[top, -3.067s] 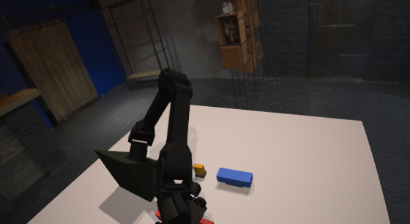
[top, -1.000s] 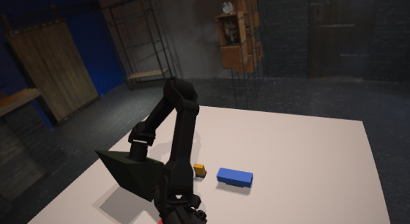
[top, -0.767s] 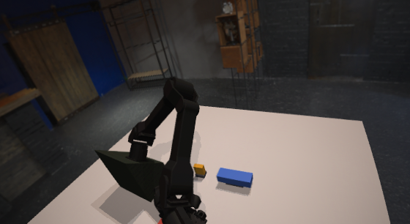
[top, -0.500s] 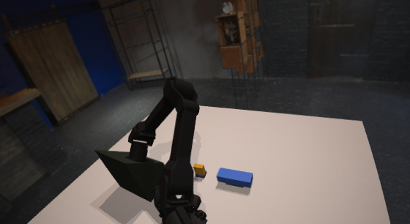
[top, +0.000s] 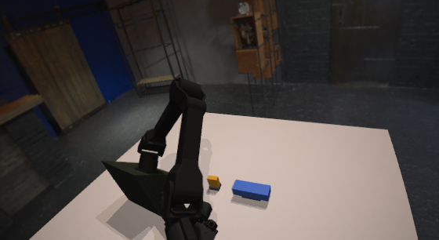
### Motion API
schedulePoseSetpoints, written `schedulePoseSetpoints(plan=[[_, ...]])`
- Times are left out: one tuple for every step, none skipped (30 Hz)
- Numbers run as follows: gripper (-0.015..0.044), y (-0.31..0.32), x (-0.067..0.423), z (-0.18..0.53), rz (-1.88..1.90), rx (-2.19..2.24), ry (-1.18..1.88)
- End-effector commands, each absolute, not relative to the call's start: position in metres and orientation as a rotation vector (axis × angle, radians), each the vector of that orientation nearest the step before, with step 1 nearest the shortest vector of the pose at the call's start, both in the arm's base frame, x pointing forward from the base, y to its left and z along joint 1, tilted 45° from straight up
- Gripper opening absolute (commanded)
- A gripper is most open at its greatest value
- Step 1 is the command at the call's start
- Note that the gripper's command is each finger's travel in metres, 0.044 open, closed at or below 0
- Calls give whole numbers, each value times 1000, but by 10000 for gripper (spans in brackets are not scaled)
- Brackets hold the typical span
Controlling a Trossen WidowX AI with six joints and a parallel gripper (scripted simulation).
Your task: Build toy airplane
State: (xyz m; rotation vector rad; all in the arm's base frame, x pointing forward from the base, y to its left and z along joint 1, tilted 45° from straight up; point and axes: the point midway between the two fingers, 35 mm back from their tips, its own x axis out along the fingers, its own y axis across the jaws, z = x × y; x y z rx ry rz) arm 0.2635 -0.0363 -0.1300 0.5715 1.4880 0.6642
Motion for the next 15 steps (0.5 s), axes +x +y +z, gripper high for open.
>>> schedulePoseSetpoints(plan=[[440,-81,270,-88,647,553,1460],[440,-87,268,-81,648,555,1460],[440,-89,268,-79,649,555,1460],[440,-89,268,-79,649,555,1460],[440,-90,268,-80,649,555,1460],[440,-90,268,-80,649,555,1460],[440,-90,268,-80,649,555,1460],[440,-90,268,-80,649,555,1460],[440,-90,268,-80,649,555,1460],[440,-91,269,-80,652,551,1458],[440,-92,270,-79,661,541,1452],[440,-92,271,-79,665,537,1450],[440,-91,272,-78,663,536,1451],[440,-87,277,-74,658,533,1453],[440,-79,285,-66,651,528,1456]])
